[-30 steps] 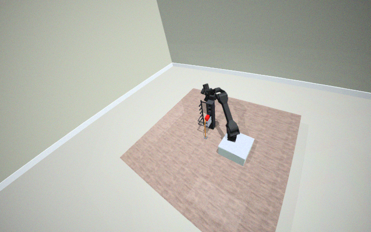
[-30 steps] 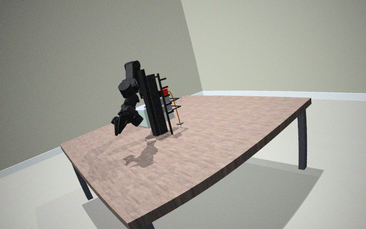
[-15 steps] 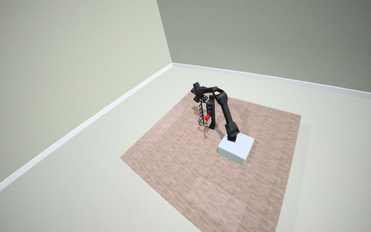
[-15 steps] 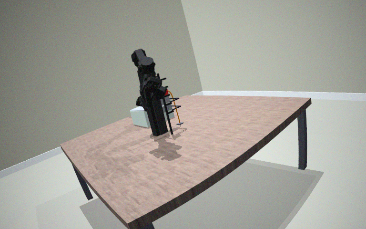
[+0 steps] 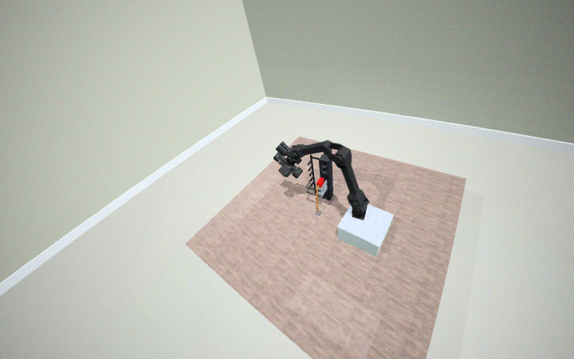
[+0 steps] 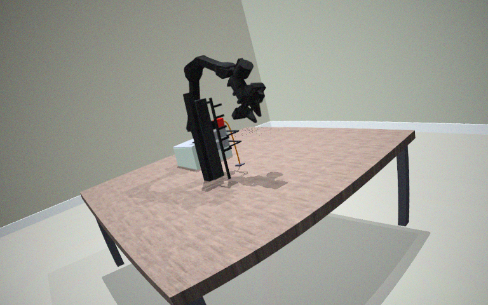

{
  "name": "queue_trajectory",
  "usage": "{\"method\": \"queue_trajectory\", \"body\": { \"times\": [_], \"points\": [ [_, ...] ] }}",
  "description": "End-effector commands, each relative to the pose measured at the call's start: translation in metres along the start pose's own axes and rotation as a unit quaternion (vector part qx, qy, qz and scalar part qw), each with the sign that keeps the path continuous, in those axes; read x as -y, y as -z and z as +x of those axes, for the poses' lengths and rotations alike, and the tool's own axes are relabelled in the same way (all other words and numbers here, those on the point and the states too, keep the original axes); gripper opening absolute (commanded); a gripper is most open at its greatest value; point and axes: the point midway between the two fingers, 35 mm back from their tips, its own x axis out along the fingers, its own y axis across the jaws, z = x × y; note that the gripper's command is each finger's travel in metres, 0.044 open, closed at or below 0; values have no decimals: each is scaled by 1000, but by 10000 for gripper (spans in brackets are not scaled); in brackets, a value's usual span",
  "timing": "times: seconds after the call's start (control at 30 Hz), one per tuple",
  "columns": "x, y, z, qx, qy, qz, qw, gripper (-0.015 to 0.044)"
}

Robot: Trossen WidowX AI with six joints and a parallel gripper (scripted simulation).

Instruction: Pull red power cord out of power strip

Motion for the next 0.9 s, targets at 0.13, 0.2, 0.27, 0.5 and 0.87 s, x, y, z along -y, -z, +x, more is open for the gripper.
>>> {"method": "queue_trajectory", "body": {
  "times": [0.13, 0.2, 0.27, 0.5, 0.87],
  "points": [
    [-46, -14, -39, 32, -79, -4, 996, 160],
    [-71, -17, -59, 46, -124, -16, 991, 160],
    [-97, -20, -81, 59, -170, -26, 983, 160],
    [-179, -22, -157, 96, -313, -54, 943, 160],
    [-180, -18, -157, 97, -317, -54, 942, 160]
  ]
}}
